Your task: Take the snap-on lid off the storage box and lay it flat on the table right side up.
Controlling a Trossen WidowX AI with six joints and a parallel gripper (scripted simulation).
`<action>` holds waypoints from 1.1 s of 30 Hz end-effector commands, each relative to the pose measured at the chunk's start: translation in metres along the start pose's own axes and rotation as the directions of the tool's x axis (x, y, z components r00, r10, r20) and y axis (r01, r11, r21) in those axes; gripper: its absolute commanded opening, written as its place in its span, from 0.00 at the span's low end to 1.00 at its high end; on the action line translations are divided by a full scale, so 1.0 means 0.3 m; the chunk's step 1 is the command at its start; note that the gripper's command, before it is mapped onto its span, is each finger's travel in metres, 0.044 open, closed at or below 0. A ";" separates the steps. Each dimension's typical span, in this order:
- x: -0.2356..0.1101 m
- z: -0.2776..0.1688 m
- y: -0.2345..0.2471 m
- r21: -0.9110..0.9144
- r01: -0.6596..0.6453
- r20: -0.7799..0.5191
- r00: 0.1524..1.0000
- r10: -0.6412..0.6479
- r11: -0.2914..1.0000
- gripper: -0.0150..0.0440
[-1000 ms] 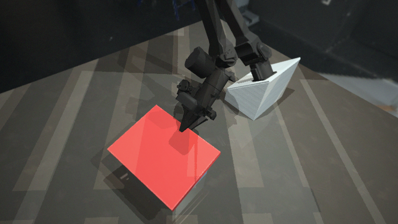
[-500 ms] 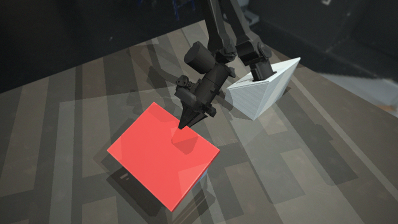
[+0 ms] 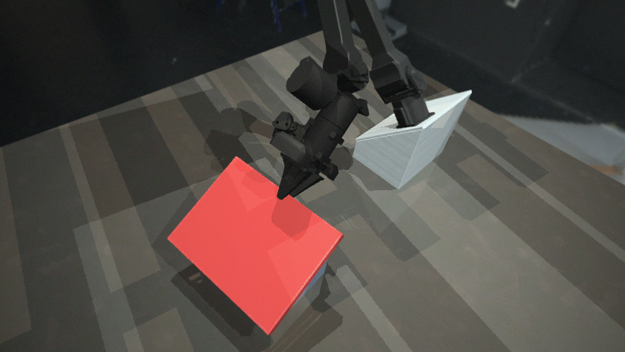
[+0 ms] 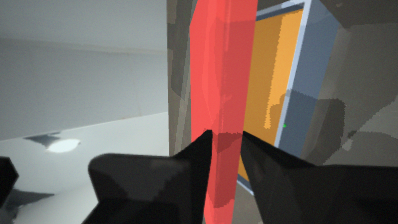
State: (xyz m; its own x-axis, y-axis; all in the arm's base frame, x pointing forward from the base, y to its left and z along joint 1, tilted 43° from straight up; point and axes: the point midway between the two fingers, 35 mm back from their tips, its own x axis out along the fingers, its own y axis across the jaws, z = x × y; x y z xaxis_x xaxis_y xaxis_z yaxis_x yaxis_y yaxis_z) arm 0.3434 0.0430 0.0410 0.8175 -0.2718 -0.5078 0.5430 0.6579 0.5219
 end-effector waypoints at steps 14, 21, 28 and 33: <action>-0.011 0.006 0.102 0.009 -0.012 0.002 1.000 0.012 1.000 0.25; -0.005 0.006 0.148 0.009 -0.012 0.002 1.000 0.012 1.000 0.25; -0.020 0.006 0.175 0.010 -0.012 0.002 1.000 0.012 1.000 0.25; -0.032 0.006 0.194 0.010 -0.012 0.002 1.000 0.012 1.000 0.25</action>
State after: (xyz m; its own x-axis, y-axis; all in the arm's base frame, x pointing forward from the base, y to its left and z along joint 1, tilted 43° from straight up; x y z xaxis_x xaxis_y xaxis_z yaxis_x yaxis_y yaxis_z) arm 0.3659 0.0778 0.0704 0.8163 -0.2715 -0.5099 0.5436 0.6596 0.5191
